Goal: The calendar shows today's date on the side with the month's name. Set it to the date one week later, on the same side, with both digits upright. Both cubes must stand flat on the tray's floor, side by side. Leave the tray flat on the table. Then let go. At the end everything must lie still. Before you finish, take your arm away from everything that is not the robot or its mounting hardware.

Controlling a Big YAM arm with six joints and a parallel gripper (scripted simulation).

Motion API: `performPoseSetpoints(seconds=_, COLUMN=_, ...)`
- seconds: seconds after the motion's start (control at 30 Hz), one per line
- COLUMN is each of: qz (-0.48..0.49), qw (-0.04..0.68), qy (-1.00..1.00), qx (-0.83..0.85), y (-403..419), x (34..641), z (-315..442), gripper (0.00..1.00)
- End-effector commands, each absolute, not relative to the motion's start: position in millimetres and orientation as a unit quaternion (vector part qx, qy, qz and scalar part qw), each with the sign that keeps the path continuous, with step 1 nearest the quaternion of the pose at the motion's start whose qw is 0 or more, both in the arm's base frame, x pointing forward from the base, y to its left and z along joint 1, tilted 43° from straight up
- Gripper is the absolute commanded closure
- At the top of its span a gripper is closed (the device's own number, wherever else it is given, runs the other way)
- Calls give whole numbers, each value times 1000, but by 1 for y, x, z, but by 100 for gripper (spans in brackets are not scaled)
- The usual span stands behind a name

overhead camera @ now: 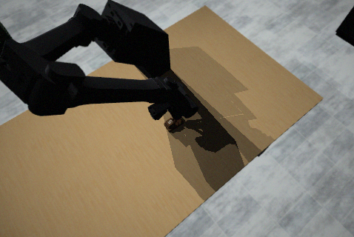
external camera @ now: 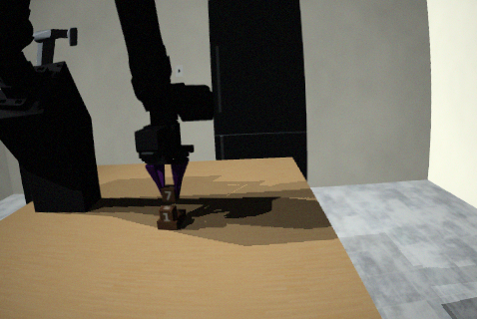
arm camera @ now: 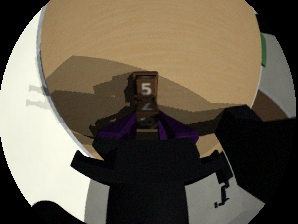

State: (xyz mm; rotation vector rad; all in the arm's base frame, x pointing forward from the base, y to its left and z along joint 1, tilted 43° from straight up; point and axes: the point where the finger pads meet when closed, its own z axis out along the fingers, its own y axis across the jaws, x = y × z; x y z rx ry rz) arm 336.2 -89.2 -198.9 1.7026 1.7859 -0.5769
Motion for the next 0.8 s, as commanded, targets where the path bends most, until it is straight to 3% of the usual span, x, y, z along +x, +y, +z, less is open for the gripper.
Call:
performPoseSetpoints(seconds=0.0, qz=-209, qw=307, qy=672, qx=641, y=-89, x=345, z=-195, gripper=75)
performPoseSetpoints(seconds=0.77, qz=-211, qw=305, qy=673, qx=640, y=-89, x=348, z=-193, gripper=75)
